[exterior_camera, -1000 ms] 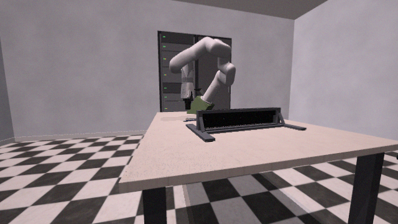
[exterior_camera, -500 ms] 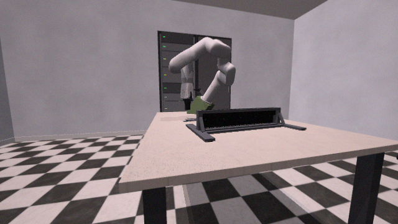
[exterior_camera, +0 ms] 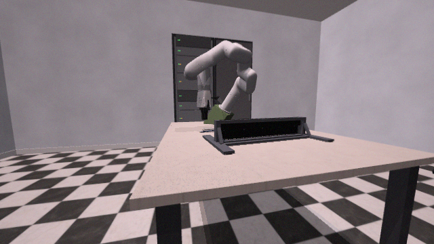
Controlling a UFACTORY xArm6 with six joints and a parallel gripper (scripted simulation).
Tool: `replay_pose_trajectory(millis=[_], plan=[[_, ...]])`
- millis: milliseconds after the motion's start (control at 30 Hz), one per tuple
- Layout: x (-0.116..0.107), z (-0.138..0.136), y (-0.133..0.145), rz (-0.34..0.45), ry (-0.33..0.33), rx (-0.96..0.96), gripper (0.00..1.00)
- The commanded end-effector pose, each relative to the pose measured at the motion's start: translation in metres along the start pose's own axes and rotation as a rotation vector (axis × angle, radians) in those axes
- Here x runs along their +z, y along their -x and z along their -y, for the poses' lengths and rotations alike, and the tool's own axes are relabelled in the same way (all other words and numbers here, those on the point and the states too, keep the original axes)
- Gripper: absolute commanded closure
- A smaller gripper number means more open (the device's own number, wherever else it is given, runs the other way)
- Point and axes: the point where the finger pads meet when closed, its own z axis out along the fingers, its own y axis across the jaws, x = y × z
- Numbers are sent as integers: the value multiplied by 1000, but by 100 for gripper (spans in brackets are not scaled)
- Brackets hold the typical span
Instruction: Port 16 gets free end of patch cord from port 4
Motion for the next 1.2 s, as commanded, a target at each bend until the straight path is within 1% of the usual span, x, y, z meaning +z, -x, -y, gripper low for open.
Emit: replay_pose_trajectory(millis=[0, 833, 867, 1167], plan=[[-1, 0, 1, 3, 1, -1, 100], [-1, 0, 4, 3, 1, 1, 100], [-1, 0, 4, 3, 1, 1, 62], [-1, 0, 4, 3, 1, 1, 62]])
